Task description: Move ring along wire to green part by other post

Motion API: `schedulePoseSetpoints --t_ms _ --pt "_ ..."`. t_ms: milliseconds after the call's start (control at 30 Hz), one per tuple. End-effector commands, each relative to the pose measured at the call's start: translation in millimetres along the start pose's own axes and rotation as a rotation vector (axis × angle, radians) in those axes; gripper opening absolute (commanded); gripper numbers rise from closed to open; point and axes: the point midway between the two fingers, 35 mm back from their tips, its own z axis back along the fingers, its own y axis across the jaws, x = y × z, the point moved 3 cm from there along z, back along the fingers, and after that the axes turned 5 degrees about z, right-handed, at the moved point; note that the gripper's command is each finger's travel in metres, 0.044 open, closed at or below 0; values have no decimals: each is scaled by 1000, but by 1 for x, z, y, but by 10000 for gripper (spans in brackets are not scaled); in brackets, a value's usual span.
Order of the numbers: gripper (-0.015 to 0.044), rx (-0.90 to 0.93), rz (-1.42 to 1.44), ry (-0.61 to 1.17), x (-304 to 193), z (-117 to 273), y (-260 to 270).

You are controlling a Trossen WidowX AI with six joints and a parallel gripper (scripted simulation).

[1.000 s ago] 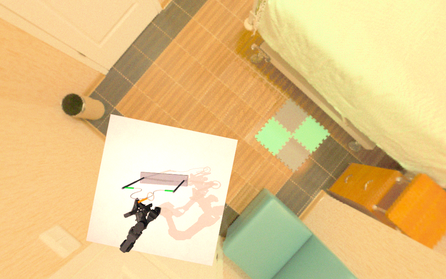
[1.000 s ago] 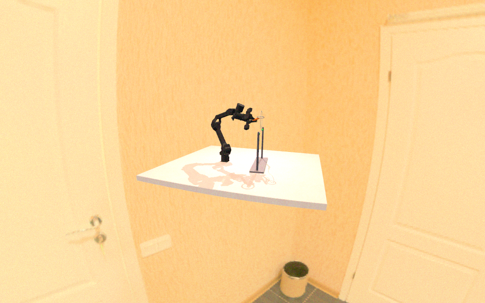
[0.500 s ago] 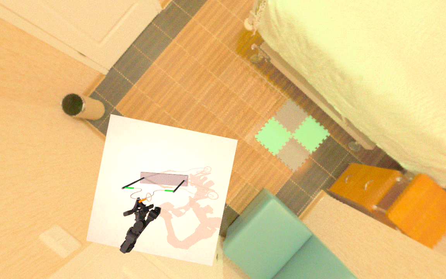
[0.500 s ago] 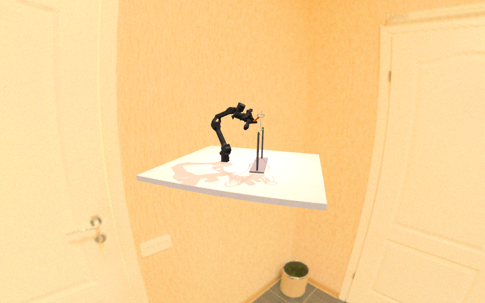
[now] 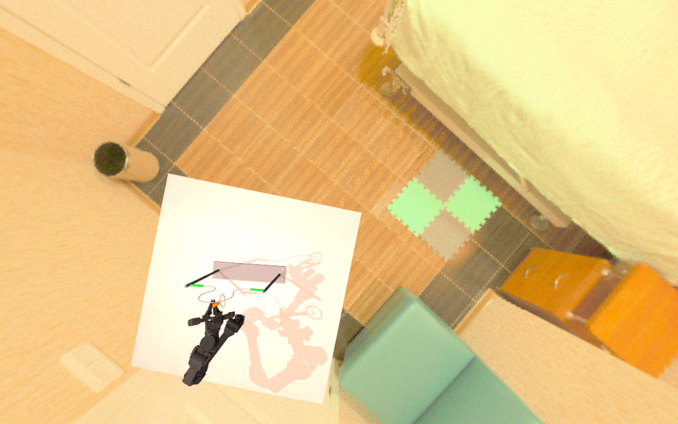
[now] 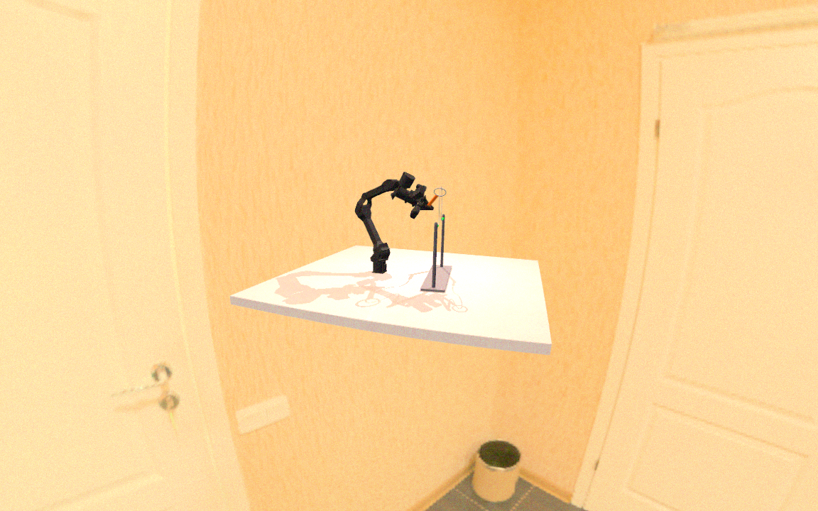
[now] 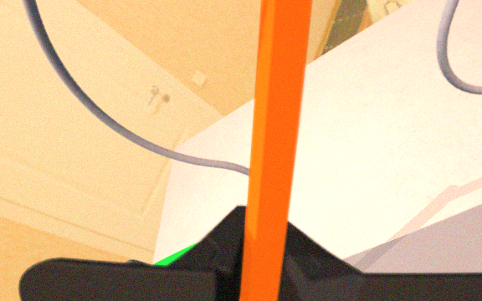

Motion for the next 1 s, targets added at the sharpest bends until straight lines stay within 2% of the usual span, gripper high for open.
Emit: schedulePoseSetpoints --t_ms 0,967 --pt "-150 -32 58 -4 0 0 -1" --pt "-150 -242 405 -34 0 -1 -11"
